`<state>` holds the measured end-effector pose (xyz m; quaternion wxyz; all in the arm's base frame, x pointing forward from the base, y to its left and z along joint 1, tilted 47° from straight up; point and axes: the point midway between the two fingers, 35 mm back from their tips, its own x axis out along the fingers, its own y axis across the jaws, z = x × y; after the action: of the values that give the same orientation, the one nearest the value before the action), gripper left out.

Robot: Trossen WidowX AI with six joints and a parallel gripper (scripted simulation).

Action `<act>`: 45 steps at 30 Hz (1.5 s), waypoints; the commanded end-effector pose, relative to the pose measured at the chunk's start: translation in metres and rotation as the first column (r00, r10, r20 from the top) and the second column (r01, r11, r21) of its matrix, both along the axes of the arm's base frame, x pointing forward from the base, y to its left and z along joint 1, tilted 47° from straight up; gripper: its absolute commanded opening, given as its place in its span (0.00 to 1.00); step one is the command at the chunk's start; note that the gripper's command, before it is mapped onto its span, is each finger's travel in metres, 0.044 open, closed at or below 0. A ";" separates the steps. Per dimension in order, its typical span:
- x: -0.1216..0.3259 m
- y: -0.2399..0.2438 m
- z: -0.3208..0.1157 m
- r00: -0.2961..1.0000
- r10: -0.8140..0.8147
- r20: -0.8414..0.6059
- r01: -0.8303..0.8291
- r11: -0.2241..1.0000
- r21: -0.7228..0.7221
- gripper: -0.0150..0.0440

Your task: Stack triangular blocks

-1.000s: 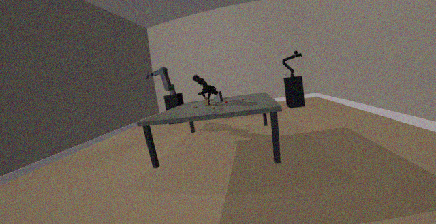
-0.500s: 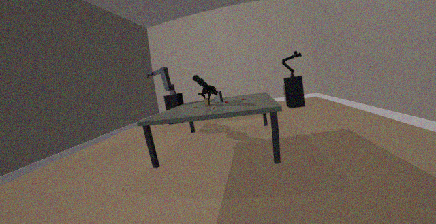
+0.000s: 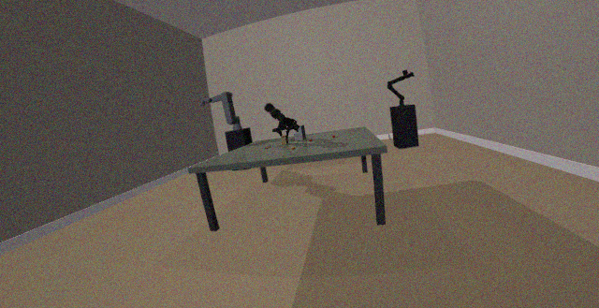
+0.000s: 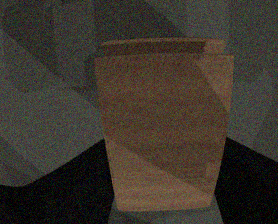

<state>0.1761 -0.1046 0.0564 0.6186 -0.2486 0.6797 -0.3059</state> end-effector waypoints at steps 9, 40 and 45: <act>0.001 -0.006 -0.004 1.000 0.003 -0.003 -0.003 1.000 -0.006 0.25; 0.002 -0.007 -0.005 1.000 0.002 -0.003 -0.002 1.000 -0.006 0.25; 0.001 -0.006 -0.005 1.000 0.000 -0.002 0.000 1.000 -0.001 0.48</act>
<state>0.1775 -0.1109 0.0512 0.6176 -0.2495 0.6802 -0.3060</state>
